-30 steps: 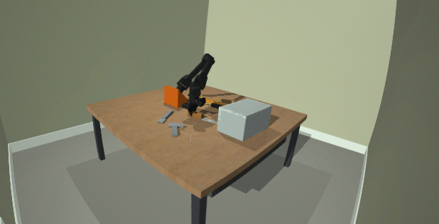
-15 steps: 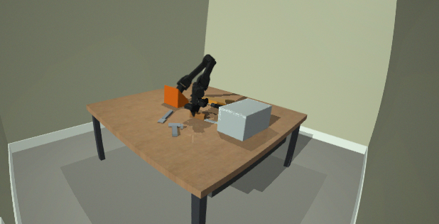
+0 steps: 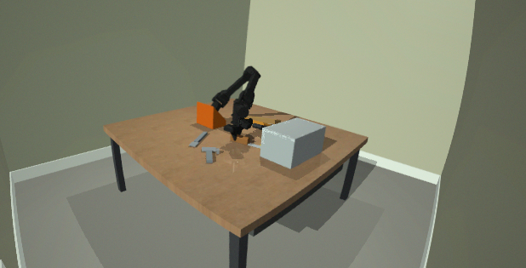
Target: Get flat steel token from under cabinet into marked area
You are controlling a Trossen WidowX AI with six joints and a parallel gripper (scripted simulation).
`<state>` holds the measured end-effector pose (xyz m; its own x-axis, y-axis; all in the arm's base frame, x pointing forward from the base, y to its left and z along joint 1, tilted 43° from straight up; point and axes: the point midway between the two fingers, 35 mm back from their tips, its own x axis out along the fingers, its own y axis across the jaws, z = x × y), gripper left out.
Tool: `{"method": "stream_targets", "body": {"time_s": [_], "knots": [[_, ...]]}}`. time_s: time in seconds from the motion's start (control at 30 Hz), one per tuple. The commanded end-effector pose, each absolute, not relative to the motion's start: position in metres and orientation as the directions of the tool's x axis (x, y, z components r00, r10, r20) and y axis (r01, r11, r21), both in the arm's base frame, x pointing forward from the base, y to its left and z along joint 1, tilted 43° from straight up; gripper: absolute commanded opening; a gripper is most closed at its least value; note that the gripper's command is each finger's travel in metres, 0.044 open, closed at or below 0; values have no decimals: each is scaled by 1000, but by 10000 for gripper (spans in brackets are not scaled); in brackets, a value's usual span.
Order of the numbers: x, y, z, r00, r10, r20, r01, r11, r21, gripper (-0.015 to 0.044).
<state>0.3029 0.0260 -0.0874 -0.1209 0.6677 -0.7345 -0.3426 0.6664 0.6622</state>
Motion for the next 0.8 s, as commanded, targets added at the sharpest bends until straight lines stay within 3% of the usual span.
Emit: {"method": "stream_targets", "body": {"time_s": [0.0,0.77], "knots": [[310,28,-86,-117,668,-735,-345,666,661,0],[335,37,-82,-116,669,-734,-345,666,661,0]]}}
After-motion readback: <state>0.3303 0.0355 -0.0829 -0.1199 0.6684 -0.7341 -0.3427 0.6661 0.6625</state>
